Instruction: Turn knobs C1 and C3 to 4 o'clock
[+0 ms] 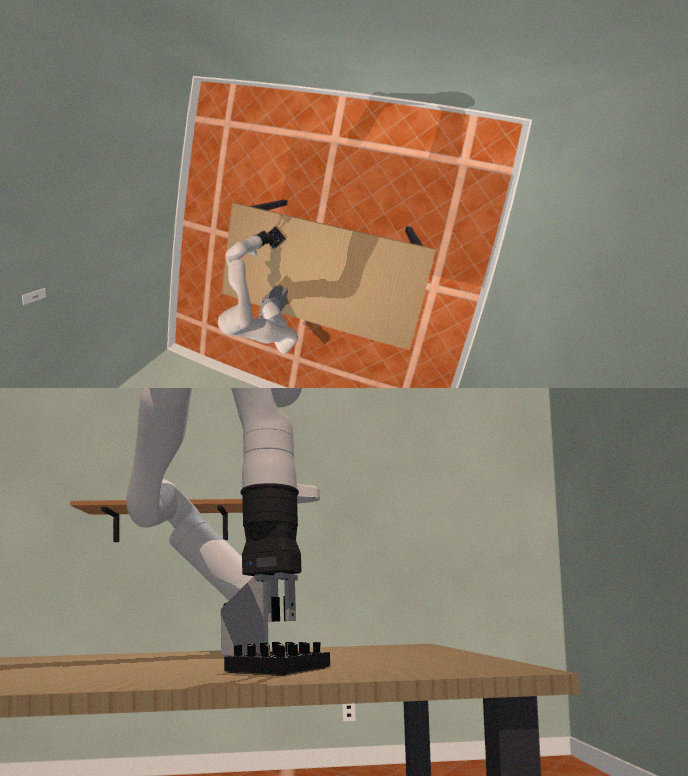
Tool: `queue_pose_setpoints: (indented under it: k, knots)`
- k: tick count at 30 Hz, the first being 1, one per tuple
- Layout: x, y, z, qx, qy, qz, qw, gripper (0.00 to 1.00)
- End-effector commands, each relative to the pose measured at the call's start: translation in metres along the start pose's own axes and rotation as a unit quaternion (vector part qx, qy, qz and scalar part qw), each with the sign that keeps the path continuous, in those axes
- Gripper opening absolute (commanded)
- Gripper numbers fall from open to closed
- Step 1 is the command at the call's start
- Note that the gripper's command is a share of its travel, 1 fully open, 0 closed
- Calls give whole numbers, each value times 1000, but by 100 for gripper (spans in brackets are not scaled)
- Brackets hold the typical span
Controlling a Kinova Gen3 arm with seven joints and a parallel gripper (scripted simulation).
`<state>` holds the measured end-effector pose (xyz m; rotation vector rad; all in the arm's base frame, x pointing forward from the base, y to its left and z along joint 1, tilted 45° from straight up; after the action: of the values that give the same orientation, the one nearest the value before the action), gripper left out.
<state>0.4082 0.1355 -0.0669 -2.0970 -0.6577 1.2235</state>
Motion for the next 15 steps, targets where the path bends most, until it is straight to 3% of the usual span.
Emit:
queue_pose_setpoints:
  k: [1, 15]
  knots:
    - [-3, 8, -2, -1, -3, 3, 1000, 46]
    - [-4, 22, -2, -1, -3, 3, 1000, 46]
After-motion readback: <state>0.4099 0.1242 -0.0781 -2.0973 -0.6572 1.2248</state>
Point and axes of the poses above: the point where the finger pads meet when closed, its own y axis out along the fingers, its own x axis across the jaws, z = x × y, the point moved 6 cm from there along -y, back along the fingers, and after that the axes turned 7 degrees about y, right-handed, at the moved point
